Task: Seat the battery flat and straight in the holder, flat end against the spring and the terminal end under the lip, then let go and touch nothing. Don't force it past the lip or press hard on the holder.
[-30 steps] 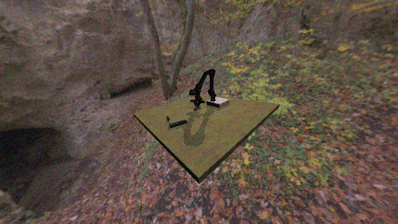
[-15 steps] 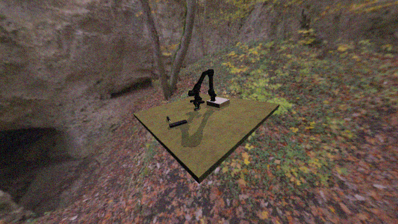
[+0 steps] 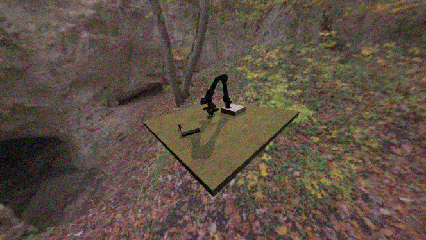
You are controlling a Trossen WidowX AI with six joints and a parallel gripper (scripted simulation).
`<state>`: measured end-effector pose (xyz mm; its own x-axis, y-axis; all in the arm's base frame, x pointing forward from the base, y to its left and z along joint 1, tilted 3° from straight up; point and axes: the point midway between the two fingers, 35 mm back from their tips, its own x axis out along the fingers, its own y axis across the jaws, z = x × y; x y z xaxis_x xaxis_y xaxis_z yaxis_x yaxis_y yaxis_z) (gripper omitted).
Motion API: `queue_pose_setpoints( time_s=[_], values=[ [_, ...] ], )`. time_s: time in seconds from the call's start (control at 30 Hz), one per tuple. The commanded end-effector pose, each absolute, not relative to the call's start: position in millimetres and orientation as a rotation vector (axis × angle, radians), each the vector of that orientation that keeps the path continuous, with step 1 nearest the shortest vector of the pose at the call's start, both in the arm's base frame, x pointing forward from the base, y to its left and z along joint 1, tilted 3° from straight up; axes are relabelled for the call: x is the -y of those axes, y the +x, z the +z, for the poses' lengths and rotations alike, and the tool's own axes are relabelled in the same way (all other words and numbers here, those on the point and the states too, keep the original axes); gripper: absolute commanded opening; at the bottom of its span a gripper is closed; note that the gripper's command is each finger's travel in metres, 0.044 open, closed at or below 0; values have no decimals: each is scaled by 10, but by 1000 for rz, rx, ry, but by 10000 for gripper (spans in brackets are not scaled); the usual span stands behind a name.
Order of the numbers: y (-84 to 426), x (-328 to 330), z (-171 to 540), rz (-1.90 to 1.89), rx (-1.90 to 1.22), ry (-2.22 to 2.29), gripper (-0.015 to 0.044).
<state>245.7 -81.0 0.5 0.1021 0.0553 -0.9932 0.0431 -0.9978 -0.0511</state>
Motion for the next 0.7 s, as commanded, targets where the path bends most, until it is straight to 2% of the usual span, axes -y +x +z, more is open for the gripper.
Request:
queue_pose_setpoints(
  time_s=[0.0,0.67],
  values=[
    [2416,803,-19,2142,99,-2278,72],
    [2495,800,-11,2193,100,-2234,72]
  ],
)
